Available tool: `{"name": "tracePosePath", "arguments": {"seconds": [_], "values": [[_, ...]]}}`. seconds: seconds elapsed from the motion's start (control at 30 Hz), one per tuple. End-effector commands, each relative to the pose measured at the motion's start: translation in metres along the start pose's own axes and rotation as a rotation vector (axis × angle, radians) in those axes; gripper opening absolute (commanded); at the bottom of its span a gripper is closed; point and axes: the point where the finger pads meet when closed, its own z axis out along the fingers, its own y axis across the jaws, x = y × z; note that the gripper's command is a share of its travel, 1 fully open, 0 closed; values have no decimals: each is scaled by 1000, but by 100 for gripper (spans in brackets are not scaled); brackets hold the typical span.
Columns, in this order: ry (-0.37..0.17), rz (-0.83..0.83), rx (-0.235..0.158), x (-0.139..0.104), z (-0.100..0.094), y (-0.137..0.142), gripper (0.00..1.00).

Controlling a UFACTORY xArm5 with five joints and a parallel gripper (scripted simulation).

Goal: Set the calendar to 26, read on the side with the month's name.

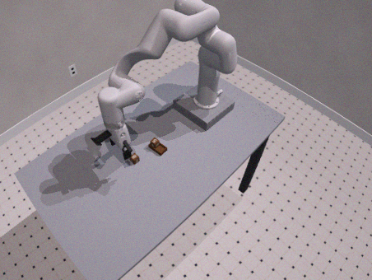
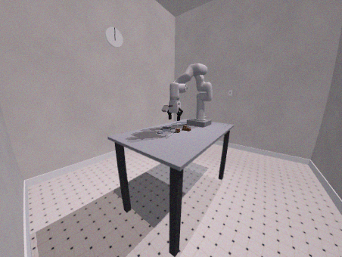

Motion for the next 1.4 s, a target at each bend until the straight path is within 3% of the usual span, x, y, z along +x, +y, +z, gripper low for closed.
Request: {"name": "tracePosePath", "arguments": {"seconds": [0.0, 0.37, 0.87, 1.37], "values": [[4, -62, 0, 2, -2, 0, 100], [4, -73, 0, 3, 0, 0, 100], [3, -73, 0, 3, 54, 0, 100], [3, -73, 0, 3, 67, 0, 100]]}}
